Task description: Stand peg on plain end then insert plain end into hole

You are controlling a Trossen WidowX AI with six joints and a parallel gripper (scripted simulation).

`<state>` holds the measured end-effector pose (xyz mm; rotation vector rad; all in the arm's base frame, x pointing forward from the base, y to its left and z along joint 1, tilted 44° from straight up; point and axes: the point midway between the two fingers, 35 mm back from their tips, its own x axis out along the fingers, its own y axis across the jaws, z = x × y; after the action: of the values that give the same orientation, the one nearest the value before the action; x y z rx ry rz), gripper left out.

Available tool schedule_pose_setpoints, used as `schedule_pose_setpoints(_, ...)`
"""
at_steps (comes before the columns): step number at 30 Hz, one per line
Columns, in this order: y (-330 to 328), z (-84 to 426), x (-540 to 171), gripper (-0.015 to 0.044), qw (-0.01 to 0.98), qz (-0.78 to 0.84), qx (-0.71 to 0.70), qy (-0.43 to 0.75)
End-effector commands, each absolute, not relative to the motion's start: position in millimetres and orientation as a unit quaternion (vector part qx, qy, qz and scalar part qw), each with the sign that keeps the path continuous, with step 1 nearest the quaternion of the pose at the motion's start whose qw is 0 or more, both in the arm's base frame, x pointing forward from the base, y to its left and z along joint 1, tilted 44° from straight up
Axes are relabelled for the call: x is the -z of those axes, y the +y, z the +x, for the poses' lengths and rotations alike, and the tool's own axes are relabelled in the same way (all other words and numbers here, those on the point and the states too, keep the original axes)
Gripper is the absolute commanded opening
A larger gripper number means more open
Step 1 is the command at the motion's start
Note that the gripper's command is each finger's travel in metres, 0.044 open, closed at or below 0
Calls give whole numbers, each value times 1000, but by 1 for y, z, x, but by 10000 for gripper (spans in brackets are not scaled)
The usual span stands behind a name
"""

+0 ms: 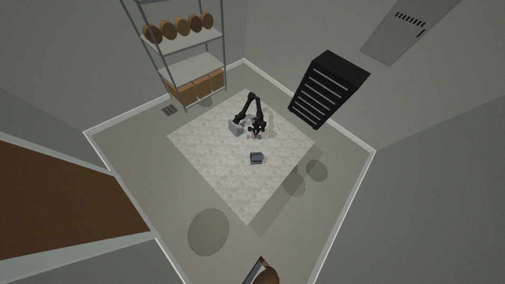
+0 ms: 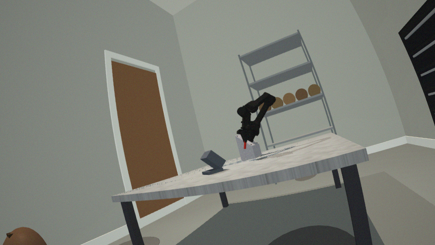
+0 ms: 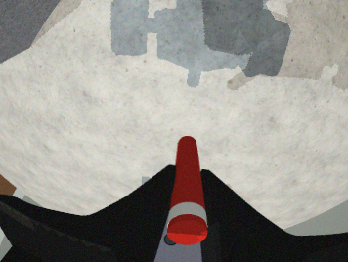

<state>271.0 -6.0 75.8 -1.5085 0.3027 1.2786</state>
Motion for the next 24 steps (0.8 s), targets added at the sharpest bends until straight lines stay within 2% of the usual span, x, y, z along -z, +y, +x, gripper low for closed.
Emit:
schedule_pose_setpoints(1,-13,276,-72,0,548,-634,-526,145)
schedule_pose_setpoints(24,-56,309,-61,0,598,-635,-431,232)
